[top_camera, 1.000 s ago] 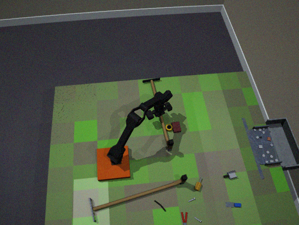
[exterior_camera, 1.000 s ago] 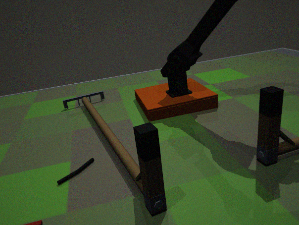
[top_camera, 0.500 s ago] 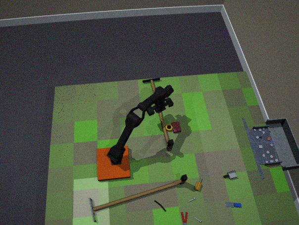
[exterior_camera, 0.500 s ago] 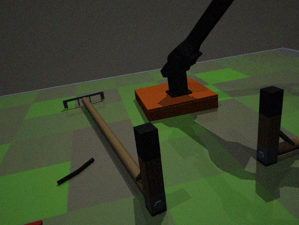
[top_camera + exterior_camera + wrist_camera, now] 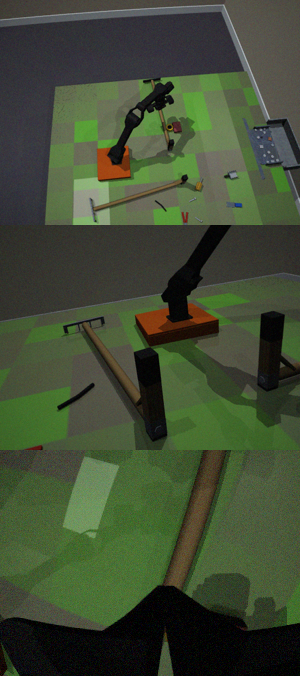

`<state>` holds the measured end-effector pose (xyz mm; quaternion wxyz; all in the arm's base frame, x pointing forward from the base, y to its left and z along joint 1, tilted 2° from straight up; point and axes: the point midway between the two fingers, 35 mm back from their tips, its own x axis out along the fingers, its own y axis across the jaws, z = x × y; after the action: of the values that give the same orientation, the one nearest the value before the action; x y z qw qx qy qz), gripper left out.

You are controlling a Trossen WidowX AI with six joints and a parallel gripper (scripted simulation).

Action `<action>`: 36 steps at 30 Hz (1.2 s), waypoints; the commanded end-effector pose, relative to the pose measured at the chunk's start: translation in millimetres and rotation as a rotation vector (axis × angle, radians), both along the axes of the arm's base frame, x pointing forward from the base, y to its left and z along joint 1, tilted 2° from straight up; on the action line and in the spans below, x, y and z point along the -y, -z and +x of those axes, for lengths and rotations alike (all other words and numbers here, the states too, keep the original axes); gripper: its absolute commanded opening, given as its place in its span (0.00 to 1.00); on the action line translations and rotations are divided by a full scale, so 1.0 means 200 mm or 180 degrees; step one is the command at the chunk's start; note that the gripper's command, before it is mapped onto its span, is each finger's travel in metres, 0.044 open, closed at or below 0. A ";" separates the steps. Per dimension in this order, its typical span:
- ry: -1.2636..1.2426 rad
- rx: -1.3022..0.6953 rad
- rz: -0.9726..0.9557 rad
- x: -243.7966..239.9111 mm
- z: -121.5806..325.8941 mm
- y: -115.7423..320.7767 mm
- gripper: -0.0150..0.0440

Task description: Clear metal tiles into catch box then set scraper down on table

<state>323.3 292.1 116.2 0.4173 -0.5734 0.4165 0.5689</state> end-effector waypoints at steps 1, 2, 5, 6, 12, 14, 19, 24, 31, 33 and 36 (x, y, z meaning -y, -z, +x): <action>0.0150 0.0011 0.0014 0.00 -0.06 -0.08 0.25; 0.0202 0.0011 0.0015 0.00 -0.07 -0.10 0.25; 0.0359 0.0010 0.0018 0.01 -0.13 -0.16 0.25; 0.0412 0.0009 0.0019 0.02 -0.15 -0.19 0.25; 0.0542 0.0008 0.0021 0.03 -0.19 -0.23 0.25; 0.0545 0.0008 0.0021 0.03 -0.19 -0.23 0.25; 0.0559 0.0009 0.0022 0.02 -0.18 -0.18 0.25; 0.0575 0.0010 0.0023 0.01 -0.17 -0.12 0.25; 0.0597 0.0011 0.0024 0.00 -0.16 -0.04 0.25; 0.0603 0.0011 0.0024 -0.01 -0.16 -0.02 0.25; 0.0613 0.0012 0.0024 -0.01 -0.15 0.01 0.25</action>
<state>292.5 292.8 120.2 0.4708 -0.5325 0.4648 0.5279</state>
